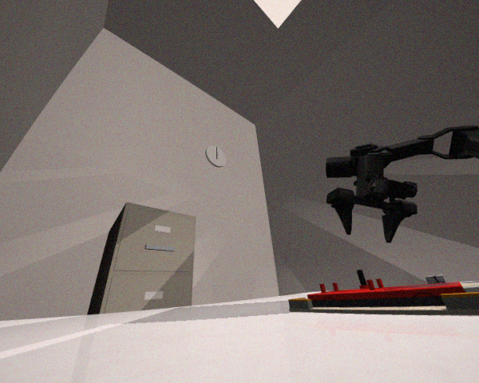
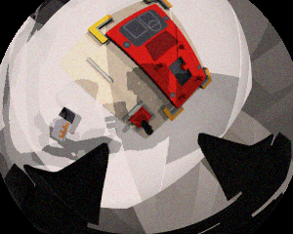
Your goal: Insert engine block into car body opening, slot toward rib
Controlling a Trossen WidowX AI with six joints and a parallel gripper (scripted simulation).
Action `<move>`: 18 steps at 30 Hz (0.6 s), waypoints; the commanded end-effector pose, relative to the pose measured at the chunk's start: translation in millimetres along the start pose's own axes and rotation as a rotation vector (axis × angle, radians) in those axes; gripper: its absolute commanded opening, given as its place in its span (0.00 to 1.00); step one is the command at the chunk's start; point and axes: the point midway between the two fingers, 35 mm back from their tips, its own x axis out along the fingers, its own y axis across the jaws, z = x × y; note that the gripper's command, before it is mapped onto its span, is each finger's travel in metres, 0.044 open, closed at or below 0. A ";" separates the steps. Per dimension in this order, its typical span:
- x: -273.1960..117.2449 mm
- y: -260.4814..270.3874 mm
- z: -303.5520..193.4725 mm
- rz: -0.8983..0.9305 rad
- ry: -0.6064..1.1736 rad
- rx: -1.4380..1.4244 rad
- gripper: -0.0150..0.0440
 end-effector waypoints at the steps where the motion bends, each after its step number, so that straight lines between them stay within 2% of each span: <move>1: -2.6 15.4 -6.4 0.030 -0.029 -0.097 1.00; 18: -14.7 96.2 -20.9 0.166 -0.238 -0.620 1.00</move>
